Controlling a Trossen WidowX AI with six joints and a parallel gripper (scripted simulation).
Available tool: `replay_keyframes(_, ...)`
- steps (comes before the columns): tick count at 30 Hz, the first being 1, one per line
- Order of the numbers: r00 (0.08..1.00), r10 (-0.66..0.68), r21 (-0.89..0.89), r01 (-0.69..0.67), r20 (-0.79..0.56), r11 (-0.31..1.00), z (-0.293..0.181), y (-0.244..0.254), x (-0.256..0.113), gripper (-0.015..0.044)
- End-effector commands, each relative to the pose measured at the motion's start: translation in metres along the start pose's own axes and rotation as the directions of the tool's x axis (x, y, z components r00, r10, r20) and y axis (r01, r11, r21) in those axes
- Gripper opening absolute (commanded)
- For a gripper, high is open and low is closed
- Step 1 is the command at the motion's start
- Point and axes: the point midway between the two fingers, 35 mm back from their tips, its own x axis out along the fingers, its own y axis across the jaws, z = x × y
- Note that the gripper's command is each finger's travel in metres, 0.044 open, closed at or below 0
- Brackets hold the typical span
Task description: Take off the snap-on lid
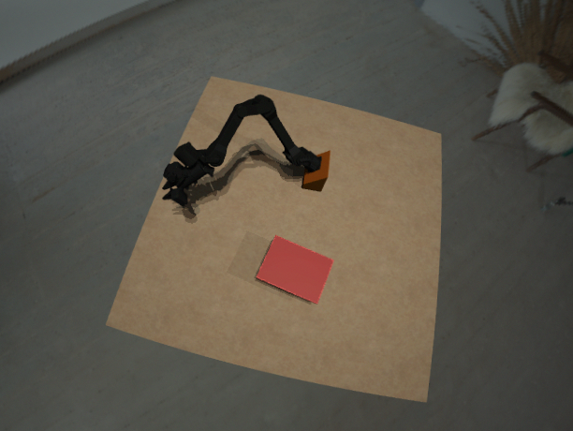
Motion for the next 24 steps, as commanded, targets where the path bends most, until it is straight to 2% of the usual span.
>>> replay_keyframes(1,0.993,0.075,0.173,-0.059,-0.088,0.983,-0.025,0.048,-0.008,0.0235)
replay_keyframes(6,0.976,0.145,0.329,-0.084,-0.164,0.941,-0.045,0.094,-0.023,0.0235)
replay_keyframes(11,0.930,0.227,0.483,-0.062,-0.290,0.873,-0.083,0.154,-0.054,0.0235)
replay_keyframes(15,0.896,0.262,0.537,-0.032,-0.358,0.843,-0.106,0.184,-0.077,0.0235)
replay_keyframes(23,0.775,0.327,0.597,0.080,-0.540,0.798,-0.172,0.258,-0.171,0.0235)
replay_keyframes(24,0.773,0.327,0.598,0.083,-0.543,0.798,-0.174,0.259,-0.174,0.0235)
